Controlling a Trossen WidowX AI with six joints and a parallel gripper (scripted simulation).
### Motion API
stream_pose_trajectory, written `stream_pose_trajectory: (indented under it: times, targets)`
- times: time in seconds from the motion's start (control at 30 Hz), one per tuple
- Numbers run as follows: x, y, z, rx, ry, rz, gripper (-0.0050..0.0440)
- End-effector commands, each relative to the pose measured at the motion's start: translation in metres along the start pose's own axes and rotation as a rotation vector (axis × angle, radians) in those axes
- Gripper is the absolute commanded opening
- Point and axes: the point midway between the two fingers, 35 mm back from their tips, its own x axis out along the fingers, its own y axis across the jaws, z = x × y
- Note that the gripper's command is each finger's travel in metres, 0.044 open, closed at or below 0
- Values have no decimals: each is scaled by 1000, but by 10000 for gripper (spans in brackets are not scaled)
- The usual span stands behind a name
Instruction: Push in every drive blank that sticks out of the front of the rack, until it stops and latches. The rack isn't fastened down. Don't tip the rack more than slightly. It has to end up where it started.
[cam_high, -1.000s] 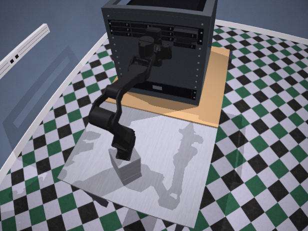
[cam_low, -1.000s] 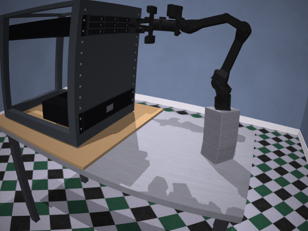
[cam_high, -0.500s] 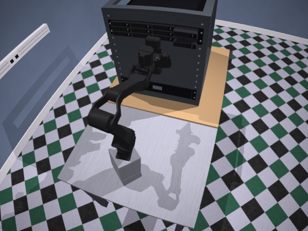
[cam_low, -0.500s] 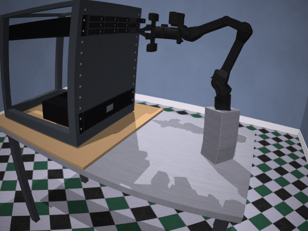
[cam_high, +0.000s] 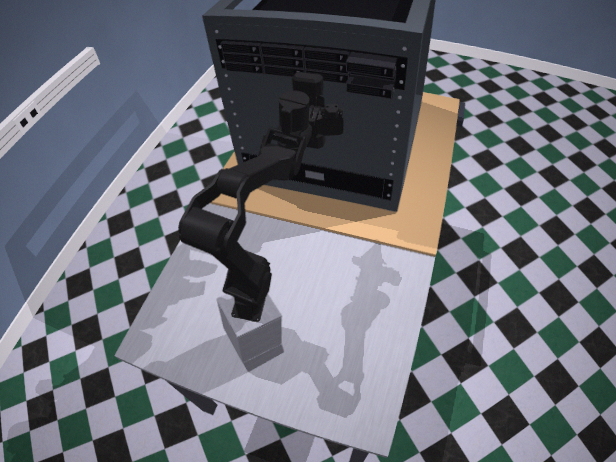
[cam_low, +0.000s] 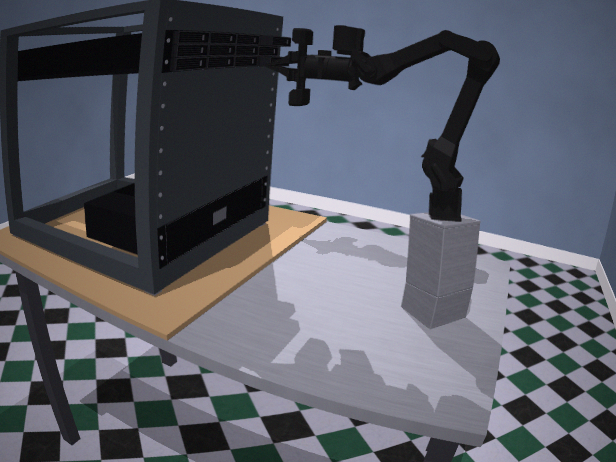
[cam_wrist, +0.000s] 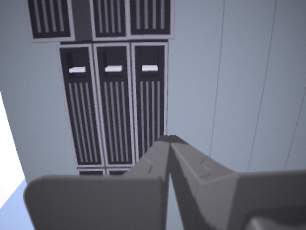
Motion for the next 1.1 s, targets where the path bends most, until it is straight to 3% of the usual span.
stream_pose_trajectory:
  times: [0.0, 0.57, 1.07]
  targets:
    - [2, 11, 0, 0, 1, 25, -50]
    - [-2, 11, -1, -40, 2, 23, -50]
    - [-13, 15, -16, -319, 29, 21, -50]
